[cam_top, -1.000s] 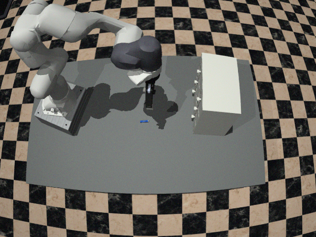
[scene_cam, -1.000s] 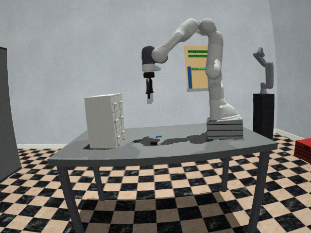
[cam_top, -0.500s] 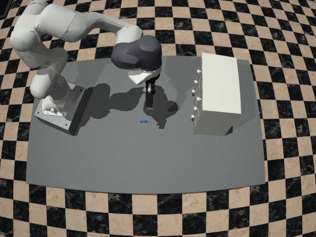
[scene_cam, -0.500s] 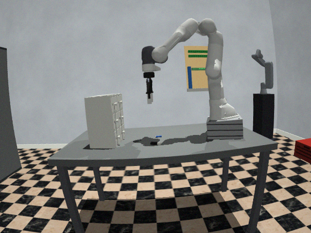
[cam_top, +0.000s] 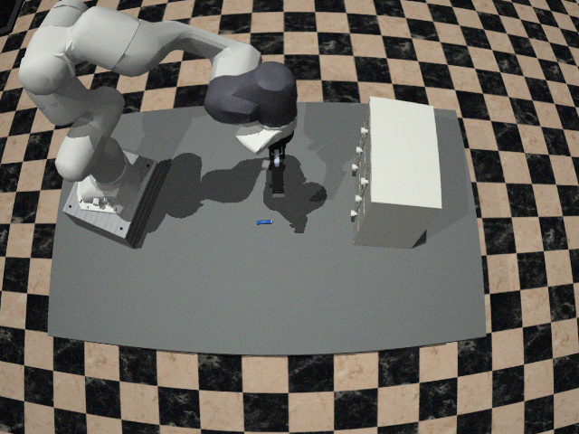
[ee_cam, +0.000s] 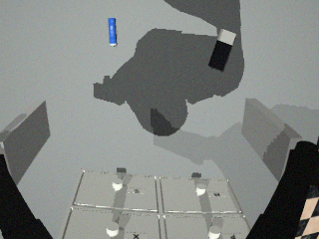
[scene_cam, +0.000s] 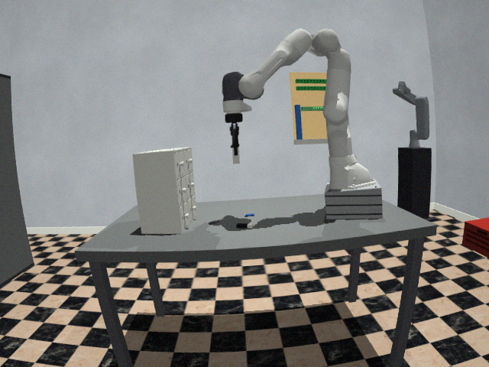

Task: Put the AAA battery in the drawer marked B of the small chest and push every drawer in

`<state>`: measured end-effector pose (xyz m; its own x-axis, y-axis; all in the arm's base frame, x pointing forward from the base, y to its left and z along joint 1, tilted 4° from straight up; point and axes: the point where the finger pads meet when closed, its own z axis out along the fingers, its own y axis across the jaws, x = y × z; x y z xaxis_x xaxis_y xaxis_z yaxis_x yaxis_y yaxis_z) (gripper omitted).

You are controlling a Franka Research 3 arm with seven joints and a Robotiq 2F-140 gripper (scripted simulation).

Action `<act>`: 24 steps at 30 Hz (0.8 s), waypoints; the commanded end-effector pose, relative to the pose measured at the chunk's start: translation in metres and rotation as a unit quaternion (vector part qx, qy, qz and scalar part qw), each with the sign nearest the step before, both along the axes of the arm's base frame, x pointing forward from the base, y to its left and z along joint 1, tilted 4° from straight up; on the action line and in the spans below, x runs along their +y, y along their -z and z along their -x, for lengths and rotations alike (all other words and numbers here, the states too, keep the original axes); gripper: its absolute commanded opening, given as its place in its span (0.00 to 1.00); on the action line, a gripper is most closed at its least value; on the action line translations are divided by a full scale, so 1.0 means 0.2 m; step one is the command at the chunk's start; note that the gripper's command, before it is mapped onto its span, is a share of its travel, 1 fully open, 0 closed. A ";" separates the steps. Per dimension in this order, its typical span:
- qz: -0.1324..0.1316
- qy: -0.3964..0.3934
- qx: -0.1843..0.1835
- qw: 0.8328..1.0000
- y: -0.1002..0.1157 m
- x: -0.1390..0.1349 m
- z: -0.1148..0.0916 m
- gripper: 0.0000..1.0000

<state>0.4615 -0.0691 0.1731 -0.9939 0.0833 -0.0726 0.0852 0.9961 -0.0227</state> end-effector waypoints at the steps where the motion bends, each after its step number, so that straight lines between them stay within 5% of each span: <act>1: 0.002 -0.032 0.001 0.999 0.00 0.00 0.00 1.00; 24: 0.014 -0.219 0.007 0.976 0.00 0.10 -0.04 1.00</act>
<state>0.4678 -0.0503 0.1729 -0.9750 -0.2135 -0.0611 -0.2108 0.9764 -0.0476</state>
